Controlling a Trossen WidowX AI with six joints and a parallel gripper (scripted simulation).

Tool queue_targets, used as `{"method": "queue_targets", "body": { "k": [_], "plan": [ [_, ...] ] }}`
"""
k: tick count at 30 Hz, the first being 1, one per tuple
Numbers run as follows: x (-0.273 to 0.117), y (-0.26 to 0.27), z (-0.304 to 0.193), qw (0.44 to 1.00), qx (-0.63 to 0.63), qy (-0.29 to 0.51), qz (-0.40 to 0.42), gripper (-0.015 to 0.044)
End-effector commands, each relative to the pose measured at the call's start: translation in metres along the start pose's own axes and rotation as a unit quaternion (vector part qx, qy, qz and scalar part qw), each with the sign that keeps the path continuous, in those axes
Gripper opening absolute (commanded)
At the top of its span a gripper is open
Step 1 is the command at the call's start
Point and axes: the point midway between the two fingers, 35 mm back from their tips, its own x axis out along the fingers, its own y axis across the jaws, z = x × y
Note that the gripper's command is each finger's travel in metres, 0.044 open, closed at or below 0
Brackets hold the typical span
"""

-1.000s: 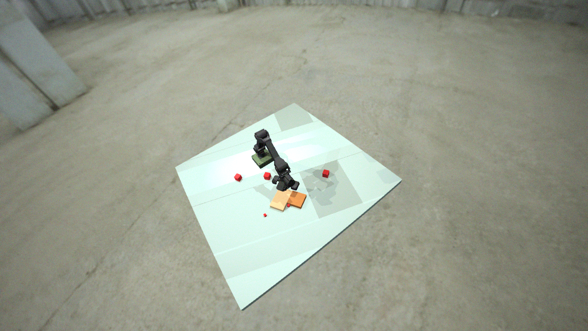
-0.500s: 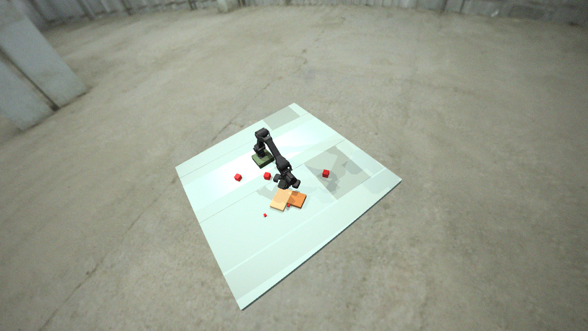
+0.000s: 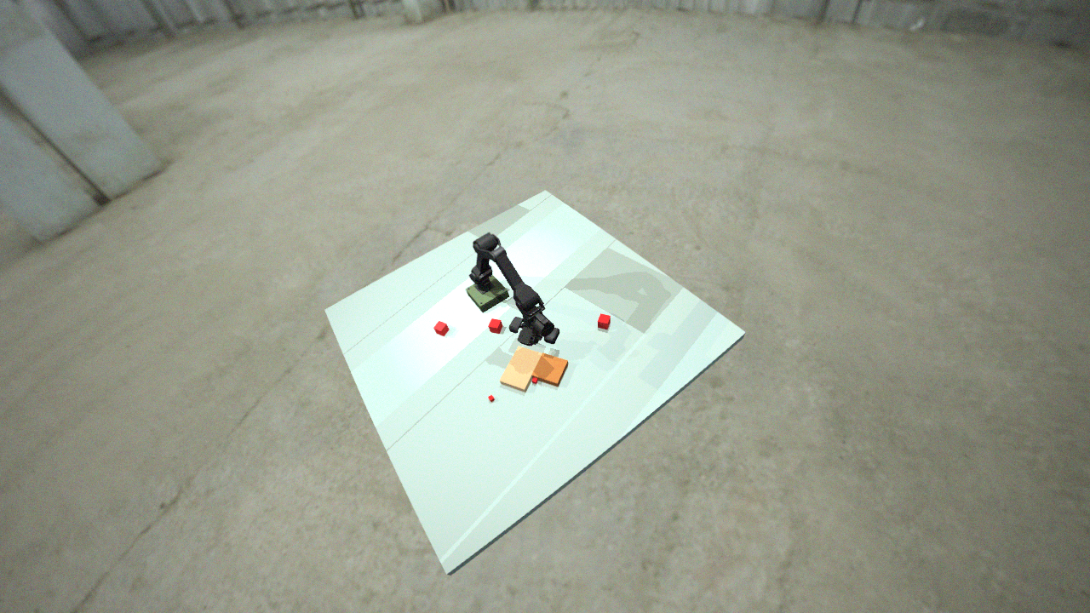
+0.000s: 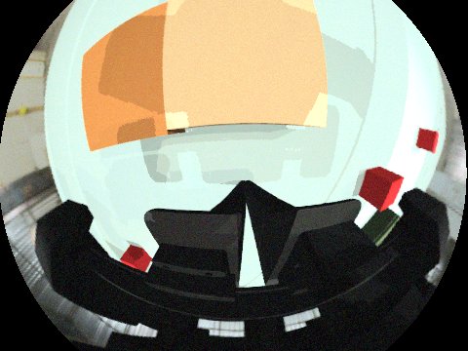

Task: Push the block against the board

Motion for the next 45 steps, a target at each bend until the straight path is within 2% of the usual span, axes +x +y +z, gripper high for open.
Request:
{"method": "queue_targets", "body": {
  "k": [1,3,6,13,20,25,29,36,45],
  "plan": [
    [-0.001,0.0,-0.006,1.0,0.001,-0.001,0.001,0.0],
    [-0.012,0.001,-0.001,1.0,0.0,0.0,0.0,0.0],
    [-0.053,0.0,-0.002,1.0,0.001,-0.001,0.001,0.0],
    [-0.056,0.008,0.001,1.0,0.007,-0.005,0.008,0.0],
    [-0.061,0.059,0.015,0.998,0.062,-0.003,0.007,0.0],
    [-0.06,0.09,0.02,0.995,0.1,-0.002,0.006,0.0],
    [-0.058,0.094,0.021,0.994,0.105,-0.002,0.006,0.0],
    [-0.005,0.094,0.021,0.994,0.105,-0.002,0.006,0.0],
    [-0.004,0.093,0.025,0.994,0.105,-0.002,0.006,0.0]
  ]
}}
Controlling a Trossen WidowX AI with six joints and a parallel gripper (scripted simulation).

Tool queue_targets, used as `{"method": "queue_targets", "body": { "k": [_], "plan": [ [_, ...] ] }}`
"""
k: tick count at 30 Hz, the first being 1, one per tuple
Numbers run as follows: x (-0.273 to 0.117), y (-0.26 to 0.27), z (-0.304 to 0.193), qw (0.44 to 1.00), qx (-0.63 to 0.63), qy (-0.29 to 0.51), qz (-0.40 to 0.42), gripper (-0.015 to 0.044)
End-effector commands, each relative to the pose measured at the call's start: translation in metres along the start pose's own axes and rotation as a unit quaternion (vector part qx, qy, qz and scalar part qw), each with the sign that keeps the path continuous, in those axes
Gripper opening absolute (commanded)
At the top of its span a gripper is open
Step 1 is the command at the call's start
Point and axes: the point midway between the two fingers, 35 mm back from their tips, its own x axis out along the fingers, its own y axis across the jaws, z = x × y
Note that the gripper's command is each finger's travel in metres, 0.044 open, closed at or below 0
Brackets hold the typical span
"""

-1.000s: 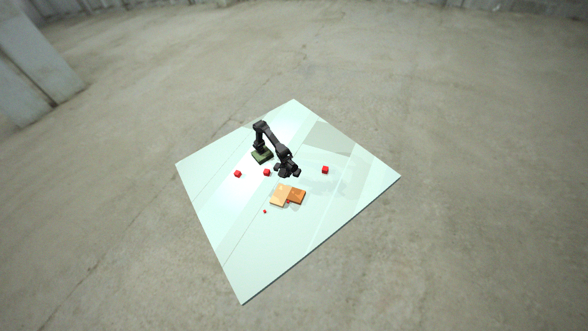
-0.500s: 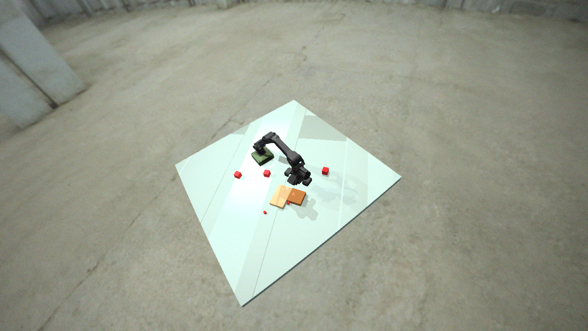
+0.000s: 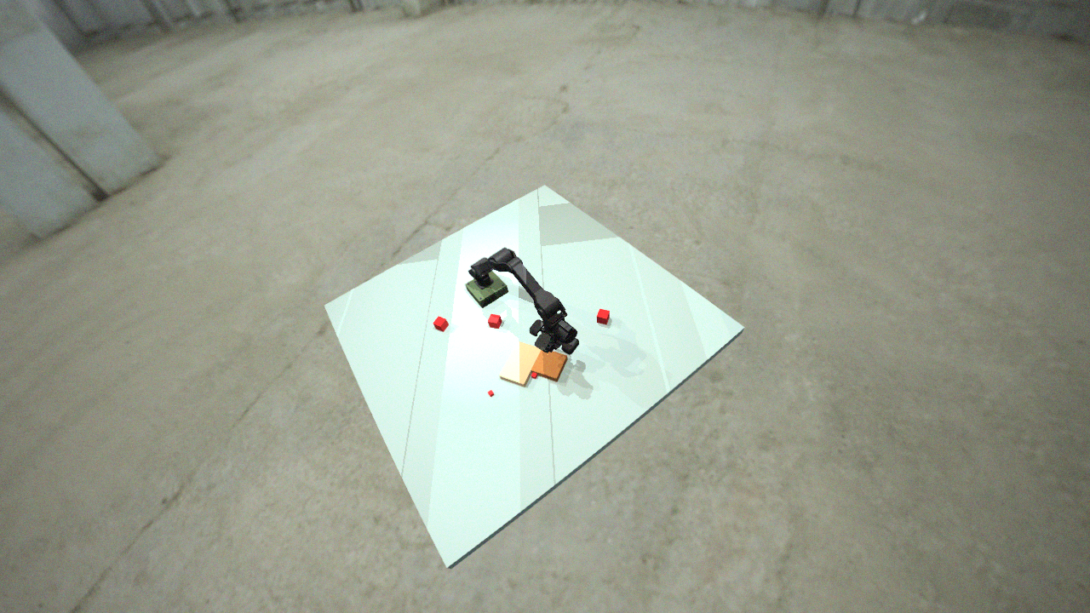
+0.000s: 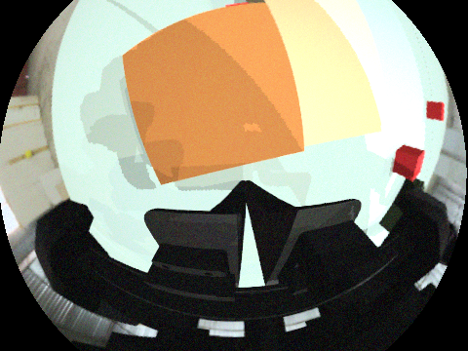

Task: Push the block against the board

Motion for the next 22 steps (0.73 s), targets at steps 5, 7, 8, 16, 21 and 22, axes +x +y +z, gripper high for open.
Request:
{"method": "queue_targets", "body": {
  "k": [5,7,8,16,21,22],
  "plan": [
    [-0.002,0.002,0.01,1.0,0.001,-0.001,0.004,0.0],
    [-0.002,0.002,0.013,1.0,0.001,-0.001,0.004,0.0],
    [-0.002,0.002,0.014,1.0,0.001,-0.001,0.004,0.0],
    [-0.002,0.002,0.022,1.0,0.001,-0.002,0.004,0.0],
    [-0.002,0.002,0.015,1.0,0.001,-0.001,0.004,0.0],
    [-0.002,0.002,0.014,1.0,0.001,-0.001,0.004,0.0]
  ]
}}
